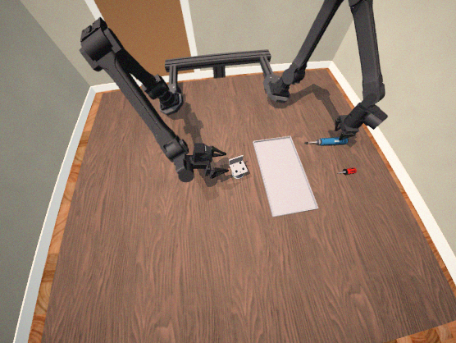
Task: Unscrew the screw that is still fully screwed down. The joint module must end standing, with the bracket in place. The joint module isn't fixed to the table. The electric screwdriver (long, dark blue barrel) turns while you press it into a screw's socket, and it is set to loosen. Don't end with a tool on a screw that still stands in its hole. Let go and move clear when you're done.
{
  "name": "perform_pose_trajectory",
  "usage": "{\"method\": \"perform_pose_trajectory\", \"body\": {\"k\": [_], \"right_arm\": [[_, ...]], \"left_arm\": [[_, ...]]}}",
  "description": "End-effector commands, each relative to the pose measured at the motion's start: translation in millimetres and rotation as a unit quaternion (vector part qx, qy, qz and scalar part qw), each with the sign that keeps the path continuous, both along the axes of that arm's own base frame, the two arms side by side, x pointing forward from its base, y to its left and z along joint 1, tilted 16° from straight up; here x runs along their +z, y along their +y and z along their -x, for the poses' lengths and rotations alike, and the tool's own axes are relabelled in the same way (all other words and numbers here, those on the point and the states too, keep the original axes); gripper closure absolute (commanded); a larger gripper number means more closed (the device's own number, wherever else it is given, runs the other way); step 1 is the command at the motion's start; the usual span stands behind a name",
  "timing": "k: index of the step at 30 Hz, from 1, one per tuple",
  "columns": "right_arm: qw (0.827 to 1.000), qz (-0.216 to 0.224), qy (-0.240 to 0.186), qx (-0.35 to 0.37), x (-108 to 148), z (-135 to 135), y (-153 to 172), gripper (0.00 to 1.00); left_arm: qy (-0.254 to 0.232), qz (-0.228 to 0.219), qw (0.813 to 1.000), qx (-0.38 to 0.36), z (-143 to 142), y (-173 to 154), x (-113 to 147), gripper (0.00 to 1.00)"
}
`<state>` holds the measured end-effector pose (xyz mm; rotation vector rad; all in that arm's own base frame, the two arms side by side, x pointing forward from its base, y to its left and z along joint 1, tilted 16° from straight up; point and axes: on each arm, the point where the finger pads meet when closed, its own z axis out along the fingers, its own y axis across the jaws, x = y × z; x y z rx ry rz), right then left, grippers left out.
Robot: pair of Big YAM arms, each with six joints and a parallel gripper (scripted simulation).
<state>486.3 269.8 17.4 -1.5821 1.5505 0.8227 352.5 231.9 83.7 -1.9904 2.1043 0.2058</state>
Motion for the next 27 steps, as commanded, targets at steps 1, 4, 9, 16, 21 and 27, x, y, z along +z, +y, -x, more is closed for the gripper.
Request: {"method": "perform_pose_trajectory", "body": {"k": [1,4,9,16,21,27], "right_arm": [[1.000,-0.008,-0.025,0.006,41,-11,18,0.14],[1.000,-0.009,-0.028,0.006,46,-13,19,0.14],[0.999,-0.009,-0.030,0.006,52,-14,21,0.14],[0.999,-0.010,-0.030,0.006,70,-12,25,0.14],[0.999,-0.010,-0.031,0.006,78,-11,27,0.14],[1.000,-0.009,-0.026,0.006,76,-11,28,0.14]], "left_arm": [[-0.014,-0.008,1.000,0.001,-10,5,12,0.35],[-0.014,-0.008,1.000,0.001,-10,5,12,0.35],[-0.014,-0.008,1.000,0.001,-10,5,12,0.35],[-0.014,-0.008,1.000,0.001,-10,5,12,0.35],[-0.014,-0.008,1.000,0.001,-10,5,12,0.35],[-0.014,-0.008,1.000,0.001,-10,5,12,0.35]]}}
